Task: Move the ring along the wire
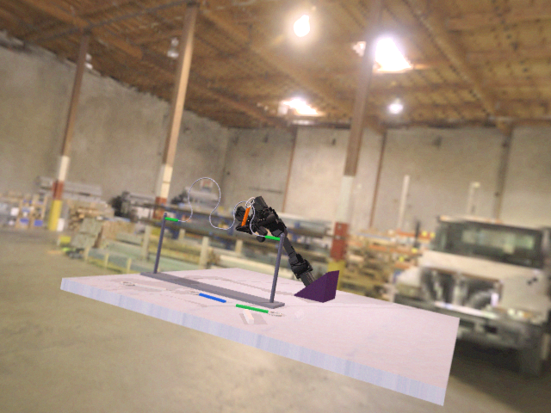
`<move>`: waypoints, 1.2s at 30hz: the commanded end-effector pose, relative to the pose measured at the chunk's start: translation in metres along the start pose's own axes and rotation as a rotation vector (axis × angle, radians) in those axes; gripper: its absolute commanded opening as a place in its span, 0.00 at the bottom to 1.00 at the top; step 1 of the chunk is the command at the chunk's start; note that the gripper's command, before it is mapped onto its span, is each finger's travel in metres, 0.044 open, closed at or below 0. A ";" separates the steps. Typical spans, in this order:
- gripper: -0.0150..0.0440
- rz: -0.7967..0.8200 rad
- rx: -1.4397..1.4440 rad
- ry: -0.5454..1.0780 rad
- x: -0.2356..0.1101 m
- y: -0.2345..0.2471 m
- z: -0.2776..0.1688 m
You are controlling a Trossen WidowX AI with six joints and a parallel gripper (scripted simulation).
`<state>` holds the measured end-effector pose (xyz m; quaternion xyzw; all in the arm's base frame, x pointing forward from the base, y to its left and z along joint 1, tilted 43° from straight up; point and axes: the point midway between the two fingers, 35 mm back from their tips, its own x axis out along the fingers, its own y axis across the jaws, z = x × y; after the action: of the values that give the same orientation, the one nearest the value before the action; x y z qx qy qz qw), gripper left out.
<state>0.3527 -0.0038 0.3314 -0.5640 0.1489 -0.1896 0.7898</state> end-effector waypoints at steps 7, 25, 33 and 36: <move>0.00 -0.102 -0.190 -0.019 0.001 -0.013 0.000; 0.00 -0.280 -0.513 -0.062 -0.001 -0.037 0.008; 0.00 -0.359 -0.658 -0.081 -0.003 -0.046 0.014; 0.00 -0.389 -0.712 -0.088 -0.004 -0.049 0.017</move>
<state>0.3502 -0.0045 0.3809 -0.8085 0.0701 -0.2461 0.5300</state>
